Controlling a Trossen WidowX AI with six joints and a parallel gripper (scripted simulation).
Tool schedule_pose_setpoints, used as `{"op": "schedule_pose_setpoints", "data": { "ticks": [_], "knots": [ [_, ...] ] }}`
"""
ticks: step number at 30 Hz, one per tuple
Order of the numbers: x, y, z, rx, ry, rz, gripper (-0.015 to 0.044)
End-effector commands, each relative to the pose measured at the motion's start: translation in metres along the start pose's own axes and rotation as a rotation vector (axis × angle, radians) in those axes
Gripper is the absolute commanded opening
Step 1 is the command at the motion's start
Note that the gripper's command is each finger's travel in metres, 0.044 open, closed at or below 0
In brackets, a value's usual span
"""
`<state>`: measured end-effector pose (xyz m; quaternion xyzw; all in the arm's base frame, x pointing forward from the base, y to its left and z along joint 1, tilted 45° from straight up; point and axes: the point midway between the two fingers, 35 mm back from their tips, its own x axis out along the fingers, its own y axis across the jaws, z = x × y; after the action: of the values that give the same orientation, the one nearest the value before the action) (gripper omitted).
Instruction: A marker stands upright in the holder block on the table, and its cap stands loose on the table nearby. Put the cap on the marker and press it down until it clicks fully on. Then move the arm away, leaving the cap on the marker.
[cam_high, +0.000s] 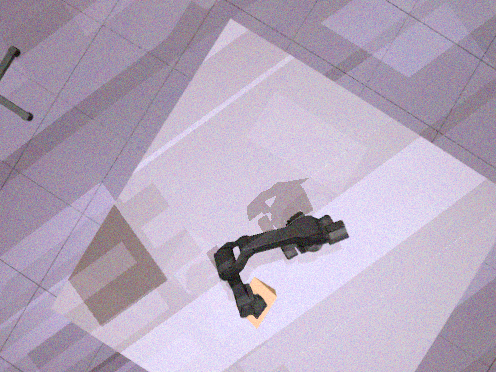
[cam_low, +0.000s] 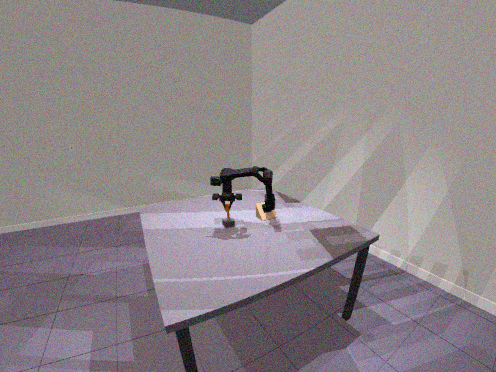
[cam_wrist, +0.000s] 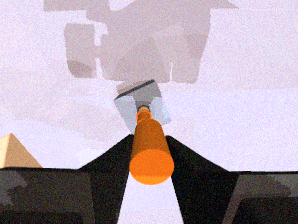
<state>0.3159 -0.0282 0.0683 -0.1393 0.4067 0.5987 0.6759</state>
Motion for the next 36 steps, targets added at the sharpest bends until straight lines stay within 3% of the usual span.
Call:
{"op": "schedule_pose_setpoints", "data": {
  "ticks": [1, 36],
  "knots": [
    [0.01, 0.002, 0.001, 0.008, -0.003, 0.01, 0.0],
    [0.043, 0.004, -0.002, 0.007, -0.005, 0.011, 0.0]
  ]
}}
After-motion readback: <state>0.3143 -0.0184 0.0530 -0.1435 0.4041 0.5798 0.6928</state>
